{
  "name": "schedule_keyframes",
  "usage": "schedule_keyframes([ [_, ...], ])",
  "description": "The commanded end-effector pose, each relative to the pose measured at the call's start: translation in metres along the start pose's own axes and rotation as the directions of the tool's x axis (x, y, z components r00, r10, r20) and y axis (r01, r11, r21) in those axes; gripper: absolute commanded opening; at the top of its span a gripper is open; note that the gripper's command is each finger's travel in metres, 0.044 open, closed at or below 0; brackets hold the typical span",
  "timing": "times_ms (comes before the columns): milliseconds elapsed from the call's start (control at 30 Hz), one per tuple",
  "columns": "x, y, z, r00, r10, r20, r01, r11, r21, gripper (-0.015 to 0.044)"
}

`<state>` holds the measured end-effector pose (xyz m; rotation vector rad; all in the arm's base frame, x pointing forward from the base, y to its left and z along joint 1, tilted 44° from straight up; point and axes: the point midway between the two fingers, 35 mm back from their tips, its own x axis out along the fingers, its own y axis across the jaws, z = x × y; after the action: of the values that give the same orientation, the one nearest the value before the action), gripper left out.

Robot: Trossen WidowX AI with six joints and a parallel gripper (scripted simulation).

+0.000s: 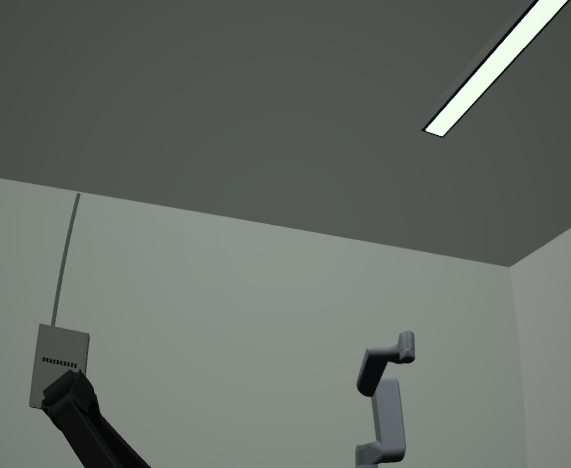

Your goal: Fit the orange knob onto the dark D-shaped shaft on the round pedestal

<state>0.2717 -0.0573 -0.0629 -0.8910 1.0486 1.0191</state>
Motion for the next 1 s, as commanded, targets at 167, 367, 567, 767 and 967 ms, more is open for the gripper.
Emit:
schedule_keyframes([
  [167,-0.0003,0.0,0.0,1.0,0.001,0.0,-0.001,1.0,-0.003,0.0258],
  [367,-0.0003,0.0,0.0,1.0,0.001,0.0,-0.001,1.0,-0.003,0.026],
  [567,-0.0003,0.0,0.0,1.0,0.001,0.0,-0.001,1.0,-0.003,0.026],
  [767,-0.0003,0.0,0.0,1.0,0.001,0.0,-0.001,1.0,-0.003,0.026],
  [967,-0.0003,0.0,0.0,1.0,0.001,0.0,-0.001,1.0,-0.003,0.026],
])
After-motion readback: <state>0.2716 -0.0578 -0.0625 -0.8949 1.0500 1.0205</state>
